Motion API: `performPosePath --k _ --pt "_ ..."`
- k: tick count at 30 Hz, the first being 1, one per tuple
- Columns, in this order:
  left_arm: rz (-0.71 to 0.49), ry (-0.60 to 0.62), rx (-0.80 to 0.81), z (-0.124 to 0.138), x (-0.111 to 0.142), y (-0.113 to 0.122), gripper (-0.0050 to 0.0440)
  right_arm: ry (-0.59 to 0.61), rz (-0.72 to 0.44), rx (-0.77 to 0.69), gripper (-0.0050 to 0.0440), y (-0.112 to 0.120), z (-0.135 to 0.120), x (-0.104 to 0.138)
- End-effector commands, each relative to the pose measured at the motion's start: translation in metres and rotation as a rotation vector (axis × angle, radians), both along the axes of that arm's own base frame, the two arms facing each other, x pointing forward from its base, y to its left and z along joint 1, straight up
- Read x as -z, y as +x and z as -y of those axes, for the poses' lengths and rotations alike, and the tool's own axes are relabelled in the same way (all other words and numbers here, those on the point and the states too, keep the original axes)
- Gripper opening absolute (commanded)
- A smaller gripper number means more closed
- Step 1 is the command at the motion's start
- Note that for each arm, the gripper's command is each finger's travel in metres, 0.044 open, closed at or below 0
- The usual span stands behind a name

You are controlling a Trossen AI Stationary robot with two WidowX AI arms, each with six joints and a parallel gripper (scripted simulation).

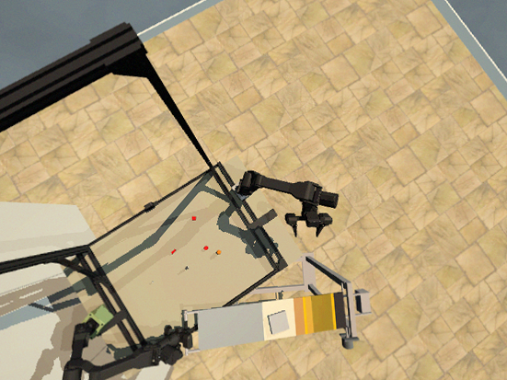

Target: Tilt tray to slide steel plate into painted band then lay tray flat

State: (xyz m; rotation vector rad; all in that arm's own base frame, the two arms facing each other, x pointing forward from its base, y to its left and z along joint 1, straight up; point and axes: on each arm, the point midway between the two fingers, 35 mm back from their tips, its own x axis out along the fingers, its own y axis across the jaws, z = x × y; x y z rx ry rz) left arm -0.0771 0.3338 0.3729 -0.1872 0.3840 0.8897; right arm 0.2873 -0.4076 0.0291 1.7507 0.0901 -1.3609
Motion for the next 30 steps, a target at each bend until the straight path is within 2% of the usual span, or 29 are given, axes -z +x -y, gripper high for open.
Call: performPosePath --k 1,30 --pt "0.001 0.003 0.002 0.0 -0.001 0.0 0.044 -0.037 0.032 0.002 0.0 0.002 0.003 -0.028" --pt "0.001 0.003 0.002 0.0 -0.001 0.0 0.044 -0.054 0.047 0.002 0.0 0.004 0.006 -0.047"
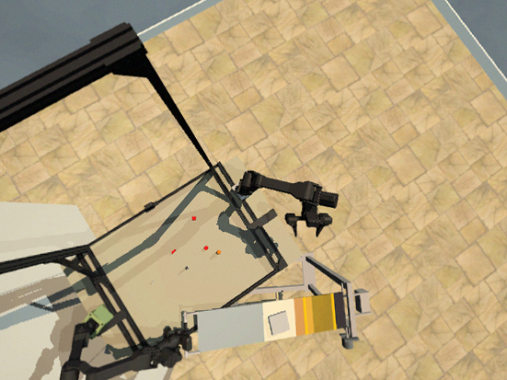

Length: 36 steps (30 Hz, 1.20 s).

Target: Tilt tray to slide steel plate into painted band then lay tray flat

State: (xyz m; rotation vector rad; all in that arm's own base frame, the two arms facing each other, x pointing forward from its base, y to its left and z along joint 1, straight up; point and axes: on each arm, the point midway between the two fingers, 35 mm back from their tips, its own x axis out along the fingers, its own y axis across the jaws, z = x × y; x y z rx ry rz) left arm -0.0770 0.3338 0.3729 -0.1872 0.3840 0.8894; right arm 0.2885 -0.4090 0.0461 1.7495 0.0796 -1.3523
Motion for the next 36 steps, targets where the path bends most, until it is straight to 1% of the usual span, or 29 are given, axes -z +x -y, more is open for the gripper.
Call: performPosePath --k 1,36 --pt "0.001 0.003 0.001 0.0 -0.001 0.0 0.044 -0.046 0.04 0.001 0.0 0.003 0.004 -0.031" --pt "0.001 0.003 0.001 0.0 -0.001 0.0 0.044 -0.07 0.061 0.001 0.0 0.006 0.007 -0.055"
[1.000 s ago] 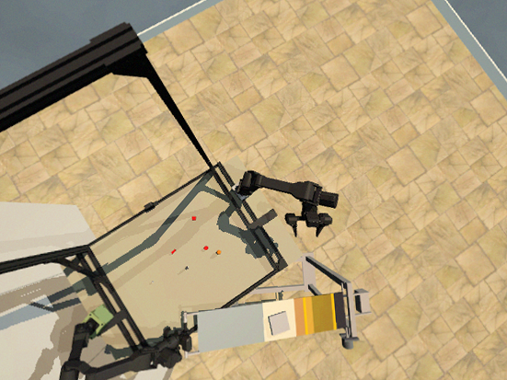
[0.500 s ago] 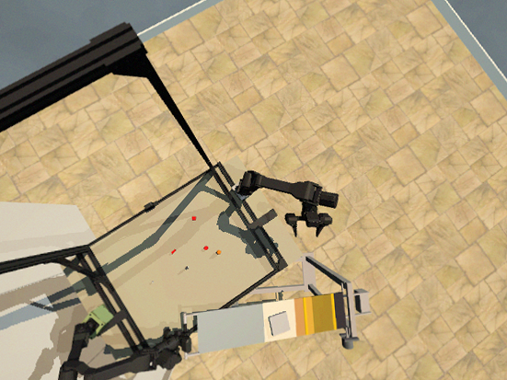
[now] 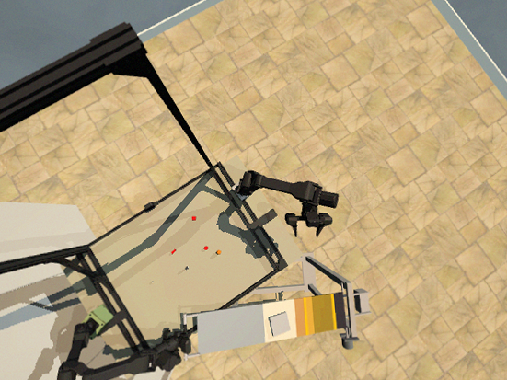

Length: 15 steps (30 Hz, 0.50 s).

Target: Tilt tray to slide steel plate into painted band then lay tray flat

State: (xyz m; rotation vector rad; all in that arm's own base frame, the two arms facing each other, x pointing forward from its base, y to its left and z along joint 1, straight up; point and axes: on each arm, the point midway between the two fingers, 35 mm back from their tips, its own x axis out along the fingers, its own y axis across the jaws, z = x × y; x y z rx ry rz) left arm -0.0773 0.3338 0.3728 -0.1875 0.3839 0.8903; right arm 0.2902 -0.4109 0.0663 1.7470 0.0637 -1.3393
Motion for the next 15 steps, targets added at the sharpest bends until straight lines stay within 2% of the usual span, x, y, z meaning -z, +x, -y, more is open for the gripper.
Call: performPosePath --k 1,15 --pt "0.001 0.003 0.002 0.0002 -0.0008 0.0005 0.044 -0.058 0.049 0.001 0.0 0.0041 0.0056 -0.0355" --pt "0.001 0.003 0.002 0.0002 -0.0008 0.0005 0.044 -0.068 0.058 0.001 0.0 0.0053 0.007 -0.0447"
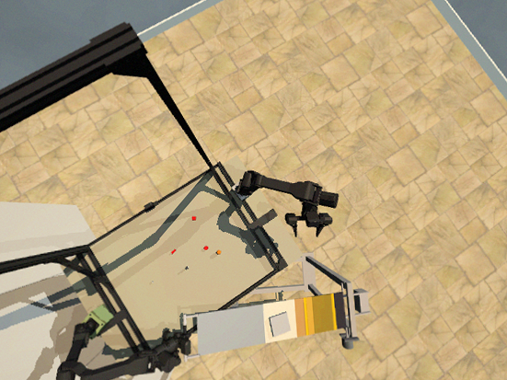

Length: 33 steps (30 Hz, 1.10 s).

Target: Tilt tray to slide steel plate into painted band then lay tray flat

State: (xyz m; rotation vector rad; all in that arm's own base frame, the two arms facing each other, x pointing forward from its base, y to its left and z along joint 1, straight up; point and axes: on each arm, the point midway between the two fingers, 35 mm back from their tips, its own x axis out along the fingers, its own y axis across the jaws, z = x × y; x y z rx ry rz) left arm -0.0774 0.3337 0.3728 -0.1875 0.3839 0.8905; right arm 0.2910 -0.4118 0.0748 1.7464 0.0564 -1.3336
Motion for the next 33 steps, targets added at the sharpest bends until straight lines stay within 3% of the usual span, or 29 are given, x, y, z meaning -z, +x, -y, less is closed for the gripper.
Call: performPosePath --k 1,33 --pt "0.001 0.003 0.002 0.0 -0.001 0.001 0.044 -0.063 0.053 0.001 0.0 0.005 0.006 -0.037" --pt "0.001 0.003 0.002 0.0 -0.001 0.001 0.044 -0.086 0.073 0.001 0.0 0.007 0.009 -0.054"
